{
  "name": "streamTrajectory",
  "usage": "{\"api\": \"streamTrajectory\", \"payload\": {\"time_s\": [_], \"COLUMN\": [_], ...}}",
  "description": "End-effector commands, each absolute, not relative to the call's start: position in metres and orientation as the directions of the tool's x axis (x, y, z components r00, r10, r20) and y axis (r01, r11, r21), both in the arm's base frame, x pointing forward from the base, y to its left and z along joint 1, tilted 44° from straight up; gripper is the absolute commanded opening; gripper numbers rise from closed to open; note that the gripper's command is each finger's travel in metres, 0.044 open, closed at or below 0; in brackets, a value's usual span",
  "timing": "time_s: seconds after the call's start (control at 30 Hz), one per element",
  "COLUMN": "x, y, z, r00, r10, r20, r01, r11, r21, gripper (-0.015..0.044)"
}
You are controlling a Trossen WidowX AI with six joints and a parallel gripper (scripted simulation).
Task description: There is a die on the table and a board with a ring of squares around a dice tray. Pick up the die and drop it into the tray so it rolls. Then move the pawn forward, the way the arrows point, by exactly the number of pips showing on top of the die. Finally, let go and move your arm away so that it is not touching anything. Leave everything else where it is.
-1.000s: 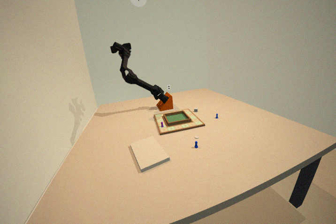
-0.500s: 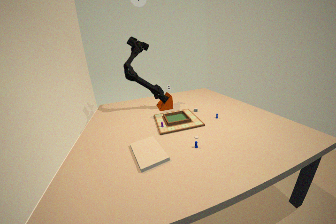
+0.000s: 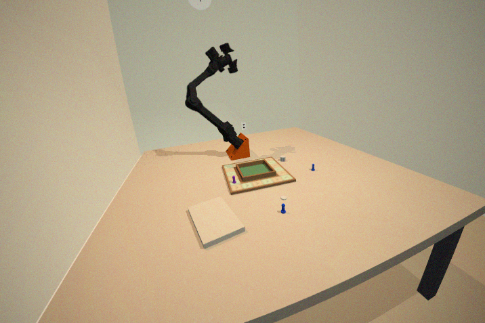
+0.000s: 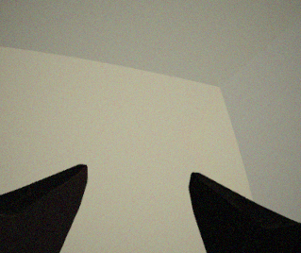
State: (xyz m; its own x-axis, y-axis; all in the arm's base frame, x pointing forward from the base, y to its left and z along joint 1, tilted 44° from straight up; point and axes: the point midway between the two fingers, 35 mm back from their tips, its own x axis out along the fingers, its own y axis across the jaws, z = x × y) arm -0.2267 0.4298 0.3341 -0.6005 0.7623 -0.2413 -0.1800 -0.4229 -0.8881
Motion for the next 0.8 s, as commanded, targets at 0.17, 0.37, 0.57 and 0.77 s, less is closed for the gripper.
{"api": "streamTrajectory", "payload": {"time_s": [0.17,0.37,0.57,0.77], "x": [-0.135,-0.06,0.015,0.082], "y": [0.481,0.487,0.468,0.428], "z": [0.22,0.145,0.077,0.018], "r00": [-0.326,-0.134,0.024,0.127], "r10": [0.78,0.689,0.526,0.312], "r20": [-0.535,-0.712,-0.85,-0.942], "r01": [-0.597,-0.874,-0.997,-0.932], "r11": [-0.608,-0.42,-0.054,0.363], "r21": [-0.523,-0.243,-0.062,-0.005], "gripper": [0.0275,0.0275,0.0275,0.0275]}}
